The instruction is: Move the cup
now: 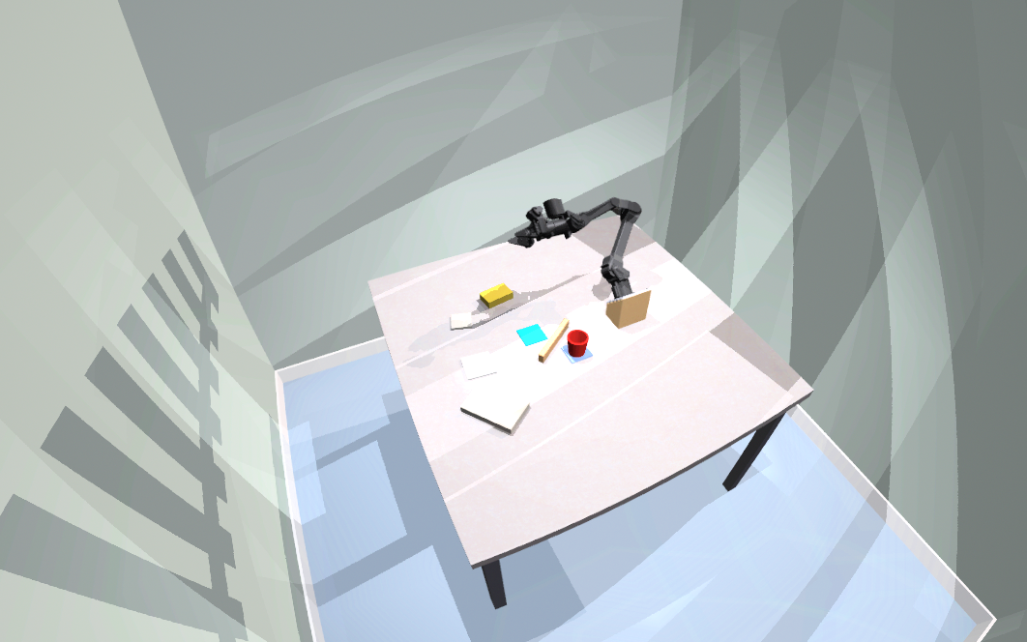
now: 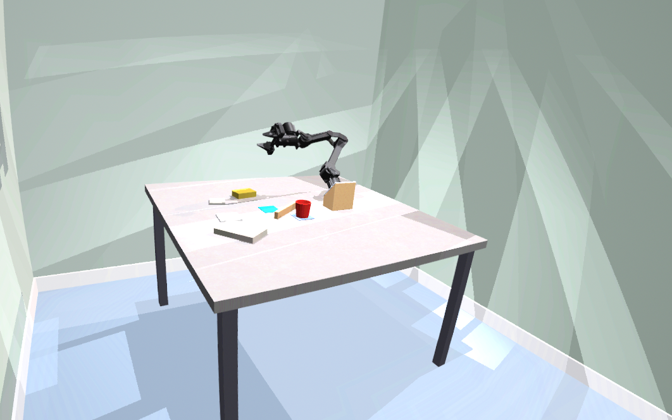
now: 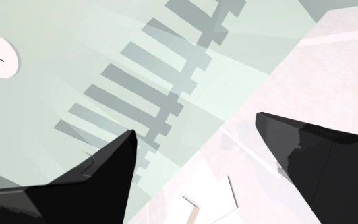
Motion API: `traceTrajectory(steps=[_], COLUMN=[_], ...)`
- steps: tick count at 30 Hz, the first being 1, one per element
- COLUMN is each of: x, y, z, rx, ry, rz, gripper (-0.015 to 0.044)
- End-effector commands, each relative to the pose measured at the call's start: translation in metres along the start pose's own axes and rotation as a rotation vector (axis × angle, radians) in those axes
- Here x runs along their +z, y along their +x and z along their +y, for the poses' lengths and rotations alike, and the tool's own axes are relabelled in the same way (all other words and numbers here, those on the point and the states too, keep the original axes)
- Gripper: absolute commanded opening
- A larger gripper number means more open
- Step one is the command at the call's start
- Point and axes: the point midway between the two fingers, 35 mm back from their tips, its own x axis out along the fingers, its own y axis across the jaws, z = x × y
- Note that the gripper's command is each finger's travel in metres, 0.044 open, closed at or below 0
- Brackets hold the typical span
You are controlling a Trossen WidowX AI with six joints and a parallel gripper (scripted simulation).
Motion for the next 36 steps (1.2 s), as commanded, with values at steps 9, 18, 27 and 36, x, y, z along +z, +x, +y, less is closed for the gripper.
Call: traceTrajectory(steps=[9,18,27,36], x=[-0.125,-0.260,-0.330,-0.333], y=[0.030,-0.008,-0.081,-0.098], z=[0.040,0.076,0.078,0.071], rx=[-0.084,-0.547,-1.150,-1.273], ry=[0.327,0.512,0.306,0.205], rz=[0.515,1.017,1.046,0.957], gripper=[0.0164,0.0148,0.0148,0.0148])
